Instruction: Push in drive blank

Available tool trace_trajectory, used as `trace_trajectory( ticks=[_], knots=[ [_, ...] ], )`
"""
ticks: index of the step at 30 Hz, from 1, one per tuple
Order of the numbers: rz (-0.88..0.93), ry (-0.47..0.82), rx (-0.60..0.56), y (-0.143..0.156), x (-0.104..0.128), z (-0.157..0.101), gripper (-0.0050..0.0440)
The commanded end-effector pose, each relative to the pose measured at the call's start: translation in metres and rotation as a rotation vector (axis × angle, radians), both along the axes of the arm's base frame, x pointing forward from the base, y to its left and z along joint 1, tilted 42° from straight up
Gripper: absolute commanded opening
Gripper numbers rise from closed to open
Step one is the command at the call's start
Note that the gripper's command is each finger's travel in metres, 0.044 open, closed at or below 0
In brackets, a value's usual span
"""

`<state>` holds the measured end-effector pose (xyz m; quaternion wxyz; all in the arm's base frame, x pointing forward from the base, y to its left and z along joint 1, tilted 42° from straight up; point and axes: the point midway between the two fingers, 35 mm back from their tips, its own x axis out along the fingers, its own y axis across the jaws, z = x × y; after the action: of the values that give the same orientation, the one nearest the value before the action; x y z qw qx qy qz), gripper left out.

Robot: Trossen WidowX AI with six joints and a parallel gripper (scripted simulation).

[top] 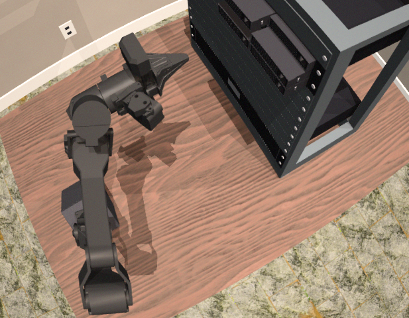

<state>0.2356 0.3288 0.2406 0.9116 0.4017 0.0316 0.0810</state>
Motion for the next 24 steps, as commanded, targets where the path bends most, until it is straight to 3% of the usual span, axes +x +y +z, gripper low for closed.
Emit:
trace_trajectory(
  ticks=[1,10,16,24],
  knots=[
    [0.003,-0.006,0.018,0.003,0.001,0.006,-0.0050],
    [0.003,-0.006,0.018,0.005,0.006,0.004,-0.0050],
    [0.003,-0.006,0.018,0.018,0.037,-0.011,-0.0050],
    [0.003,-0.006,0.018,0.027,0.060,-0.022,-0.0050]
  ],
)
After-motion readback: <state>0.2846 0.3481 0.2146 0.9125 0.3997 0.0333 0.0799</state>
